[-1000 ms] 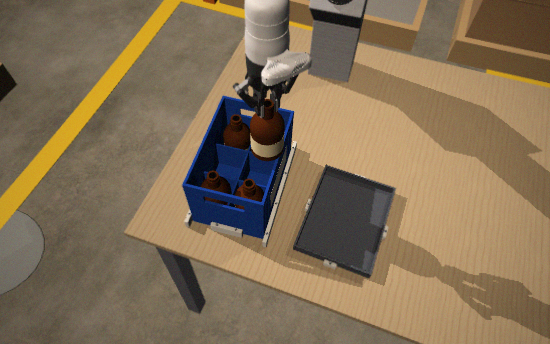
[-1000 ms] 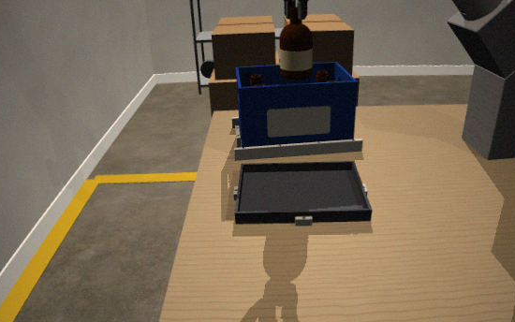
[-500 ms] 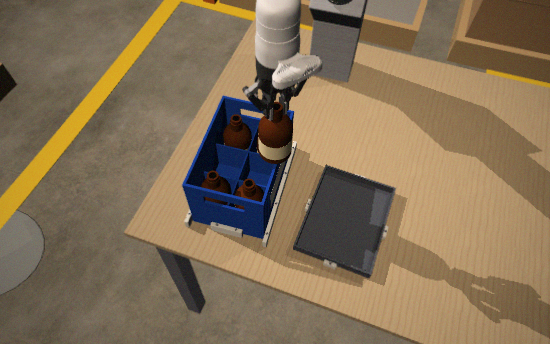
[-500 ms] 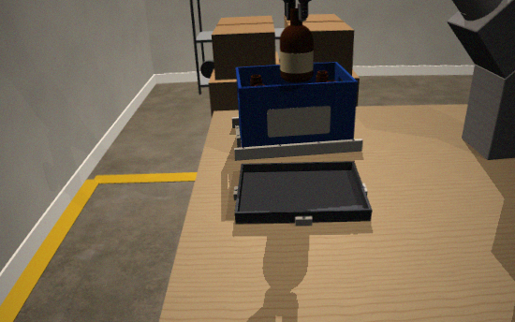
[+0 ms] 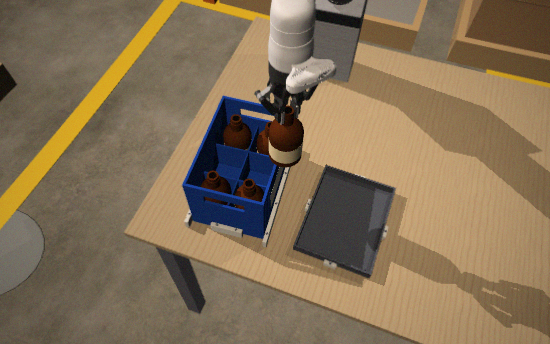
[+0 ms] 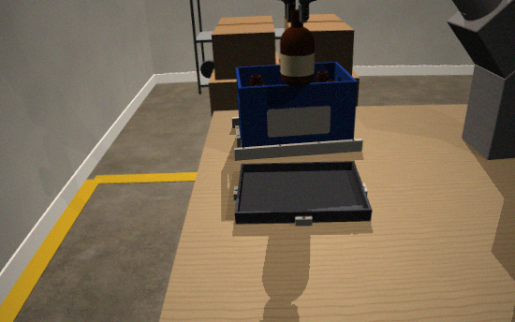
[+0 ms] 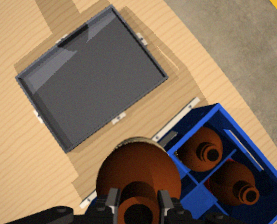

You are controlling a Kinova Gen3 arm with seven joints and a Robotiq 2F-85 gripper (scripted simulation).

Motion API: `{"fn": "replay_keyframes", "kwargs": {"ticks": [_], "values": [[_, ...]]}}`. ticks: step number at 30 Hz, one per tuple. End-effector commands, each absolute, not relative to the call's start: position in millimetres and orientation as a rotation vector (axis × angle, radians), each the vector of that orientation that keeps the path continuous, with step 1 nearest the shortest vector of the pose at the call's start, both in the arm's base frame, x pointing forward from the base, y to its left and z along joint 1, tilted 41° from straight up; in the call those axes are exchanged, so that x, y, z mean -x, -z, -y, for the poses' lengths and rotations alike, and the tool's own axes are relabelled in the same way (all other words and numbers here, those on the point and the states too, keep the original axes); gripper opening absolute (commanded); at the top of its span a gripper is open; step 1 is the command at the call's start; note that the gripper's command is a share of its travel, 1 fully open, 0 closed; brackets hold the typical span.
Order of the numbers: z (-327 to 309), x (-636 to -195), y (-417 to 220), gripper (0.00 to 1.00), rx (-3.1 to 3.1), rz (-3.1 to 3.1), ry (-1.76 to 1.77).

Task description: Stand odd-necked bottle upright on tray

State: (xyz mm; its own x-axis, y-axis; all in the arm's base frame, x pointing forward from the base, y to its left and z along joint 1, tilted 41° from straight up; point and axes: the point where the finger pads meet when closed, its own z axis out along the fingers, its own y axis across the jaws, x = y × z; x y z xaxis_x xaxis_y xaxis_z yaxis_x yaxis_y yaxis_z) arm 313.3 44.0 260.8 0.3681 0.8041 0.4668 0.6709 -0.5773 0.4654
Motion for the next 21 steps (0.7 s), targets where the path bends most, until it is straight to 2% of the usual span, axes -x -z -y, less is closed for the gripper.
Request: {"fn": "replay_keyframes", "kwargs": {"ticks": [1, 21], "values": [[-49.0, -312.8, -262.8, 0.00, -2.416, -1.334, -0.999], [-87.9, -307.9, -265.7, 0.00, -2.416, -1.334, -0.999]]}}
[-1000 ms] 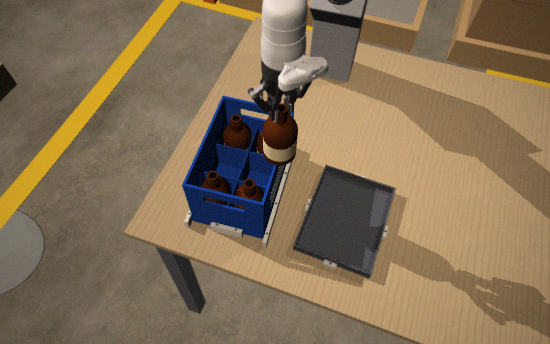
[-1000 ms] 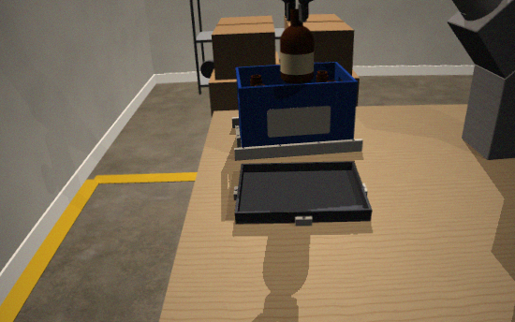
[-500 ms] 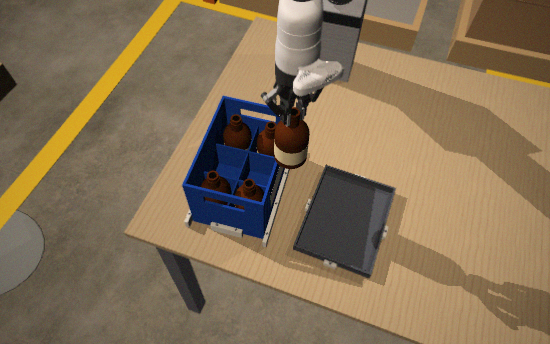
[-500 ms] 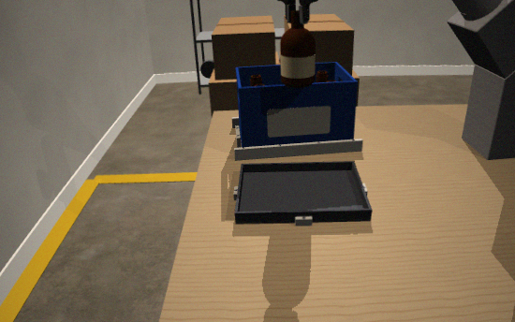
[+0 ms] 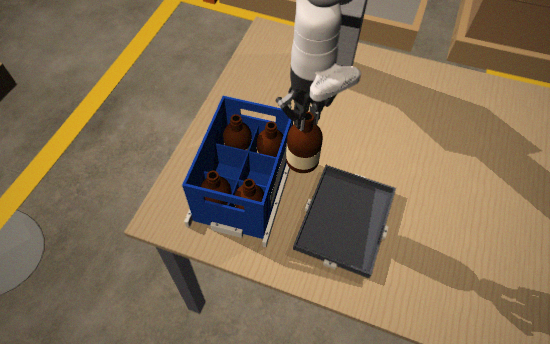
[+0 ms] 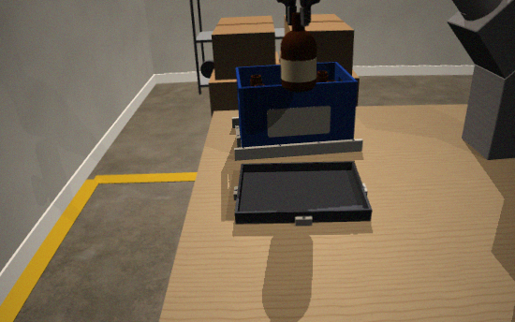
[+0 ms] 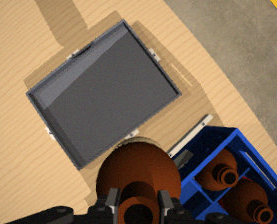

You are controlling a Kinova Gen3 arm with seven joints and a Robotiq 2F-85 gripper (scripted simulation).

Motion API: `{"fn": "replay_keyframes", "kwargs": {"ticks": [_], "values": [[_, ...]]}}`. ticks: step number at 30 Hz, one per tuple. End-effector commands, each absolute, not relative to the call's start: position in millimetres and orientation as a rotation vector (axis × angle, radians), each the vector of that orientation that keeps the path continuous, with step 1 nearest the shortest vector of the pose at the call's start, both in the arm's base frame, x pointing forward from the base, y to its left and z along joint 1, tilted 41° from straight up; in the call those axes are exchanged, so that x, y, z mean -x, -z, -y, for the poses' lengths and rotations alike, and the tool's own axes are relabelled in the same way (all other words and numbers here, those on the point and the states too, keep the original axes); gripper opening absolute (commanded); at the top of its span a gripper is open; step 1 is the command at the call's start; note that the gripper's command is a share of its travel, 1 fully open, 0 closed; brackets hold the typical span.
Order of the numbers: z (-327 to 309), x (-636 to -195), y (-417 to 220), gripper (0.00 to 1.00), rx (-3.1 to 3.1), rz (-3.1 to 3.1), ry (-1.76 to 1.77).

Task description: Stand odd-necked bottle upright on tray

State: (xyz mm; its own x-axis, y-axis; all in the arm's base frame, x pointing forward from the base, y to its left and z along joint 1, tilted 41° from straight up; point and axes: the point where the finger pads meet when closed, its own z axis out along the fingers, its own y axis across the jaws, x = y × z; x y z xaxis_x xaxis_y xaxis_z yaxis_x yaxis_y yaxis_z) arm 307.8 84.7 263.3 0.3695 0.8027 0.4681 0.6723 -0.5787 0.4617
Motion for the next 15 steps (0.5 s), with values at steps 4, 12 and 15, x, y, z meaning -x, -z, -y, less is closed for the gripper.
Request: {"fn": "replay_keyframes", "kwargs": {"ticks": [4, 12, 15], "values": [[-97.1, -306.7, -266.4, 0.00, -2.416, -1.334, -0.999], [-111.1, -305.0, -267.4, 0.00, -2.416, -1.334, -0.999], [-118.1, -304.1, -268.0, 0.00, -2.416, -1.334, -0.999]]}}
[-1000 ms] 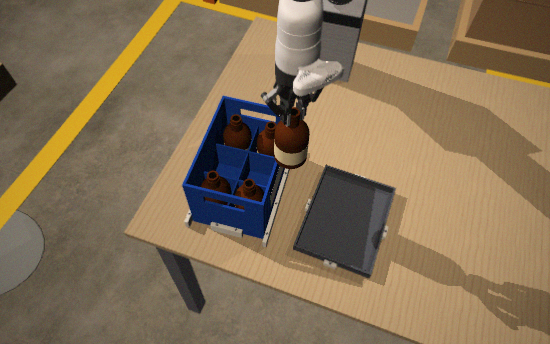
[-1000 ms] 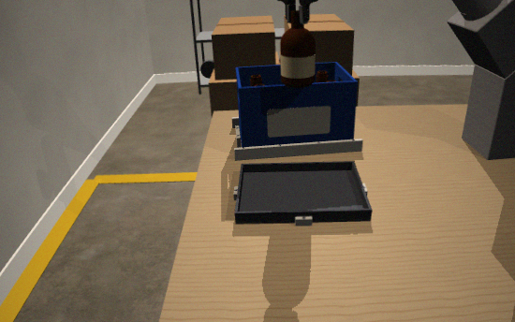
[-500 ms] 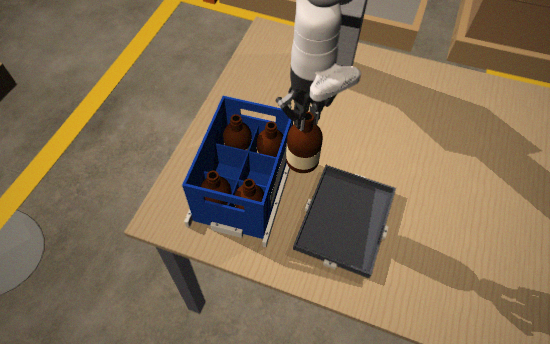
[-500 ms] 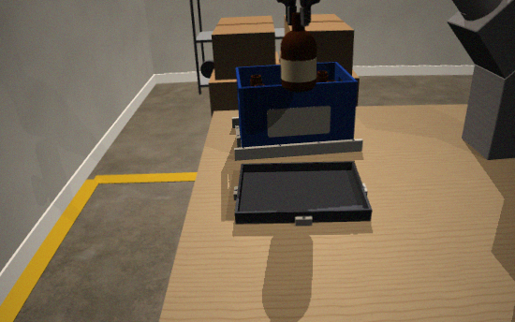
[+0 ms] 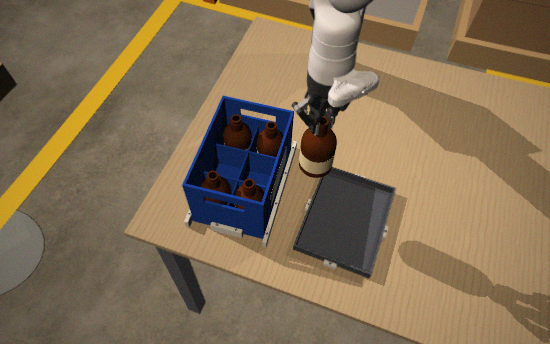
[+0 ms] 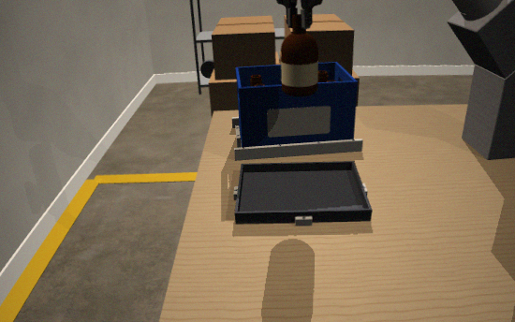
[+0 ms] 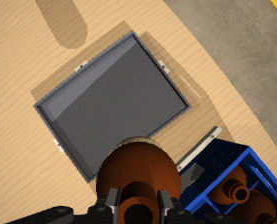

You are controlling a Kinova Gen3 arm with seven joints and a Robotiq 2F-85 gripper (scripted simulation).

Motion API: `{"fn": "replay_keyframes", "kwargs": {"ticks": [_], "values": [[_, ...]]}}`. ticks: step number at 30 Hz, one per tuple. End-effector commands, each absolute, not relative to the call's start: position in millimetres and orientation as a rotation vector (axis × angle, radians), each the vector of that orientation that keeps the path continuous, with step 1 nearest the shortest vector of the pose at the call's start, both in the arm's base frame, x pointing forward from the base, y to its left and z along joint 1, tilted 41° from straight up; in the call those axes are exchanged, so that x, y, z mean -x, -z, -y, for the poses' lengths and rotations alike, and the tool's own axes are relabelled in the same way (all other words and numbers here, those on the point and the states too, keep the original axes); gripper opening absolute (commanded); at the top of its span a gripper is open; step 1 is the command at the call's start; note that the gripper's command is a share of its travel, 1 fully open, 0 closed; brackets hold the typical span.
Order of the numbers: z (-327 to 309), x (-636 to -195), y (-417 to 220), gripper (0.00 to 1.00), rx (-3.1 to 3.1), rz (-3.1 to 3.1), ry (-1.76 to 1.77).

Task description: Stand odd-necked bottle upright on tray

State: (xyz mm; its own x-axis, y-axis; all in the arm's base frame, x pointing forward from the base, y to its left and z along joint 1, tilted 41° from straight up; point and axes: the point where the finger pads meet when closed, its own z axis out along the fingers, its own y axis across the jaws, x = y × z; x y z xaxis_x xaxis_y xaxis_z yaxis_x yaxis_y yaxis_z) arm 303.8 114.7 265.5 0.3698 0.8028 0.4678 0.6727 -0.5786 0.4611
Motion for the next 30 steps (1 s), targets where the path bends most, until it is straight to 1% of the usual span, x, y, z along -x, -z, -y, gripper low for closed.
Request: {"fn": "replay_keyframes", "kwargs": {"ticks": [1, 30], "values": [[-120.4, -303.8, -268.1, 0.00, -2.416, -1.334, -0.999], [-174.5, -297.0, -272.2, 0.00, -2.416, -1.334, -0.999]]}}
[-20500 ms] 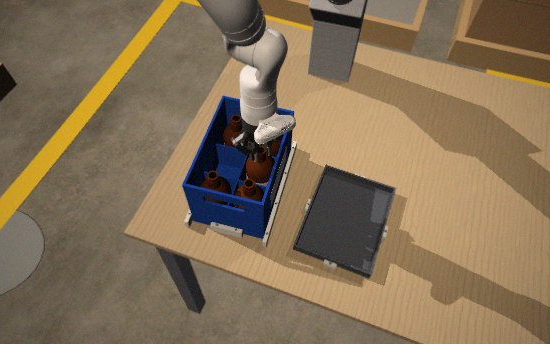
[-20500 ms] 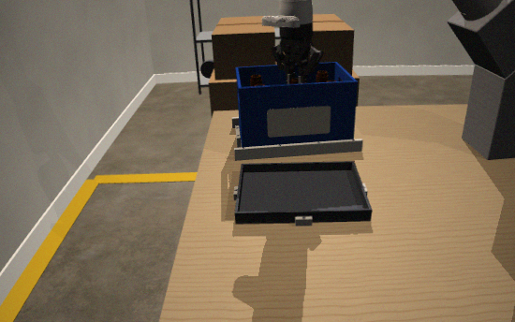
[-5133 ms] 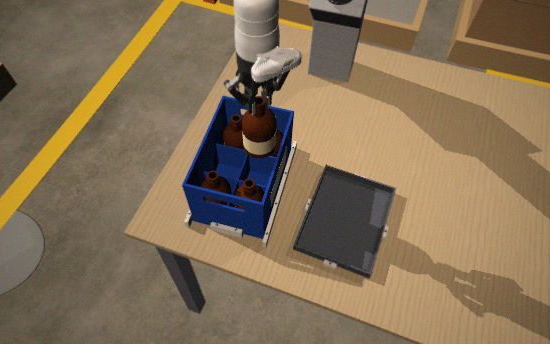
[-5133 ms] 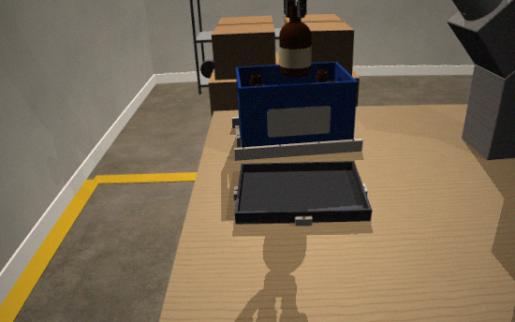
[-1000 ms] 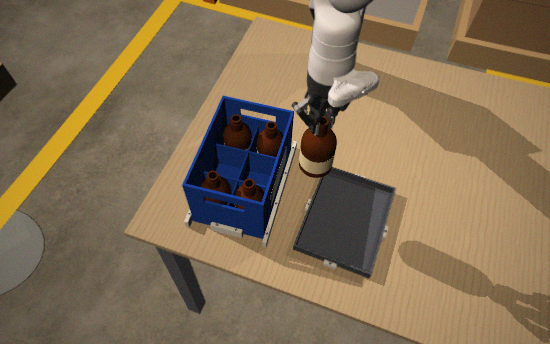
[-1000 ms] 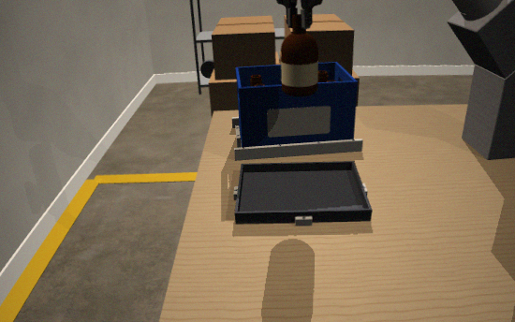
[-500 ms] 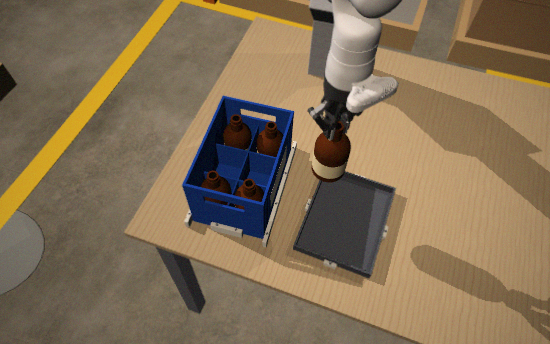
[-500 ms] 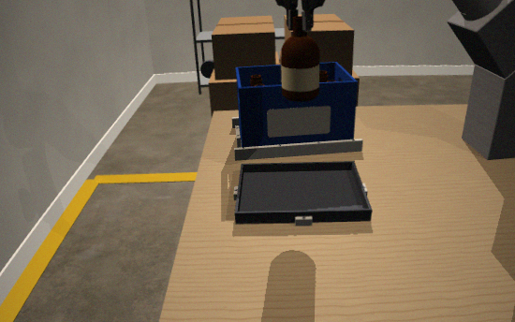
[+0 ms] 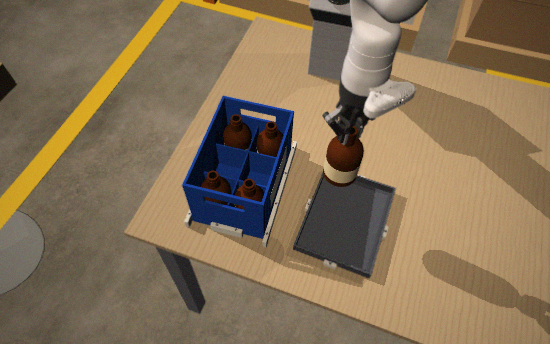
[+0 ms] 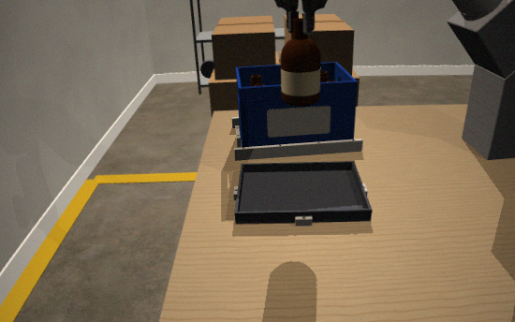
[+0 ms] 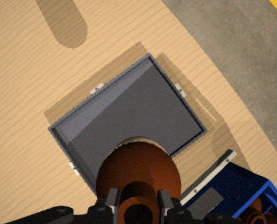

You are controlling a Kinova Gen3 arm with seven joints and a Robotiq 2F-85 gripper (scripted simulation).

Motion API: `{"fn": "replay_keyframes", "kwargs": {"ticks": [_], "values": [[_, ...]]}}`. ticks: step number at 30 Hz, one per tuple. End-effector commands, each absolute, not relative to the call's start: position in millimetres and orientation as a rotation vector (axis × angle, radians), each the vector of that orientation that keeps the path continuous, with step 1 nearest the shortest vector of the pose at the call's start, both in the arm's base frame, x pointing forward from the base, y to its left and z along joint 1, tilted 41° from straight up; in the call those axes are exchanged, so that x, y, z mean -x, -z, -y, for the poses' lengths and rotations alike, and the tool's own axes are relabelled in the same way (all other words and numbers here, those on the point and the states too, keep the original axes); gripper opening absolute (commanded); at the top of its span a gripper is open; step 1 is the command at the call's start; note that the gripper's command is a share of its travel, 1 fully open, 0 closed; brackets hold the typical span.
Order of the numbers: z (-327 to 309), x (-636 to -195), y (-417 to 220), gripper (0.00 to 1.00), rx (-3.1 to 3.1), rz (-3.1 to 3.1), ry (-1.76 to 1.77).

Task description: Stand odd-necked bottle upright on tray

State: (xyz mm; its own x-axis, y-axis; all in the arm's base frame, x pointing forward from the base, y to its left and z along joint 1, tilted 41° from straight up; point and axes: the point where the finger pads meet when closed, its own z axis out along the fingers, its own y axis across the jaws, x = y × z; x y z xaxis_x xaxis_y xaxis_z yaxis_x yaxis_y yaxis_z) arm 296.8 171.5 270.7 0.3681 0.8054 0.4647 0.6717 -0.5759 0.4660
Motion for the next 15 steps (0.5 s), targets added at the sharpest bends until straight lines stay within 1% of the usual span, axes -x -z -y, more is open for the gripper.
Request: {"fn": "replay_keyframes", "kwargs": {"ticks": [1, 15], "values": [[-176.3, -296.8, -272.3, 0.00, -2.416, -1.334, -0.999], [-195.0, -294.5, -273.7, 0.00, -2.416, -1.334, -0.999]]}}
